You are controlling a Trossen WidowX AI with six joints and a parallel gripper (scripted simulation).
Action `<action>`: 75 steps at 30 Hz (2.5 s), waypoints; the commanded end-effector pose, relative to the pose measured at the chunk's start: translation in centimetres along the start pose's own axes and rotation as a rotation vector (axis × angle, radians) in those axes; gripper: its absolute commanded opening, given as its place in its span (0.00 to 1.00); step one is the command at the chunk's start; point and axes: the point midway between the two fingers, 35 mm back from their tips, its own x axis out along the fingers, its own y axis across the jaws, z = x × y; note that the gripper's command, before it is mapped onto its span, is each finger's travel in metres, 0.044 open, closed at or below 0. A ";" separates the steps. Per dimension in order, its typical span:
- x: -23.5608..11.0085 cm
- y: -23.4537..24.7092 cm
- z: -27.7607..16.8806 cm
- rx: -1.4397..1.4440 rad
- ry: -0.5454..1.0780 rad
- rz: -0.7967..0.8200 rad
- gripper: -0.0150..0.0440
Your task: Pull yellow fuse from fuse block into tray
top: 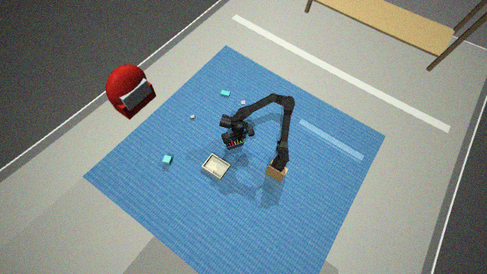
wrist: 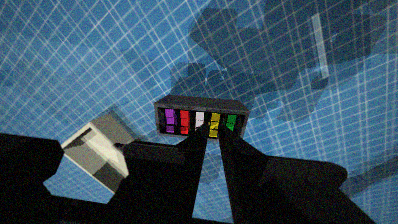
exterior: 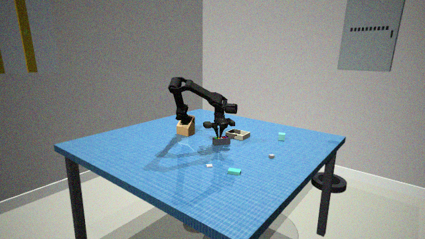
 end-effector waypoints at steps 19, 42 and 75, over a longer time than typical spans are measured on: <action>0.7 0.0 0.0 0.000 0.001 -0.001 0.29; 0.0 0.0 0.0 -0.001 0.001 -0.001 0.25; -1.6 0.0 0.0 -0.002 0.000 -0.002 0.25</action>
